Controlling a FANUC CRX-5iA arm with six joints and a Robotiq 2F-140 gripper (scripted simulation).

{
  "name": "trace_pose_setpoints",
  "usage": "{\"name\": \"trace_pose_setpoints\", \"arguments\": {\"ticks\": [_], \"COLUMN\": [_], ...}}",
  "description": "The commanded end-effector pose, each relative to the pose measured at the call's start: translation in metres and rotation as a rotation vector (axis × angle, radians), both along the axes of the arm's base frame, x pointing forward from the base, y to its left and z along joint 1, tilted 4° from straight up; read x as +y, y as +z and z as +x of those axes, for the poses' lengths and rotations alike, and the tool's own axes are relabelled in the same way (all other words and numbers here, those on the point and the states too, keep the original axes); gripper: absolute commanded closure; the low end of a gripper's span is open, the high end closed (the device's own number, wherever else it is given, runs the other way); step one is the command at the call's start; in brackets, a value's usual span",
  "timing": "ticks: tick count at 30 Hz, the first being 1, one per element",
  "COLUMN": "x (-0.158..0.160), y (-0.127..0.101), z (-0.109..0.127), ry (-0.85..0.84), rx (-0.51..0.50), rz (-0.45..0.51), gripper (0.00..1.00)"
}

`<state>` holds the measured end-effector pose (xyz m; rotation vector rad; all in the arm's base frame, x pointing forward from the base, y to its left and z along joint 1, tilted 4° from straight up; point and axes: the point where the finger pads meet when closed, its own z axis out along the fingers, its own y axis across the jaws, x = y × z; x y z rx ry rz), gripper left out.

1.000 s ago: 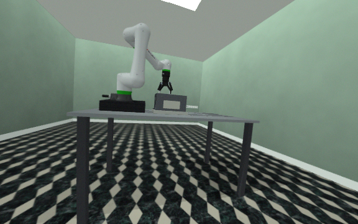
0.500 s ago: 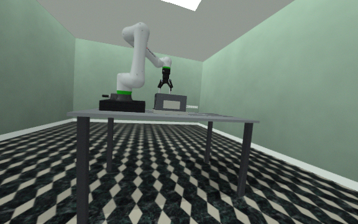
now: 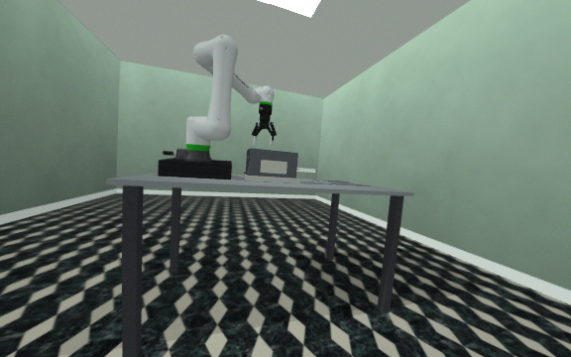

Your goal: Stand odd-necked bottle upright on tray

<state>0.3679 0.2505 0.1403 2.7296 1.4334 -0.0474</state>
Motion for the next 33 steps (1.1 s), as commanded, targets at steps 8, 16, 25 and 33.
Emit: {"name": "trace_pose_setpoints", "arguments": {"ticks": [8, 16, 25, 33], "x": [0.0009, 0.0010, 0.0010, 0.0010], "y": [0.0102, 0.0125, 0.0125, 0.0125], "z": [0.0004, 0.0004, 0.0004, 0.0004], "ry": [0.000, 0.000, 0.000, 0.000], "rx": [-0.001, -0.001, -0.001, -0.001], "rz": [0.001, 0.001, 0.001, 0.001], "gripper": [0.00, 0.00, 0.90, 0.90]}}
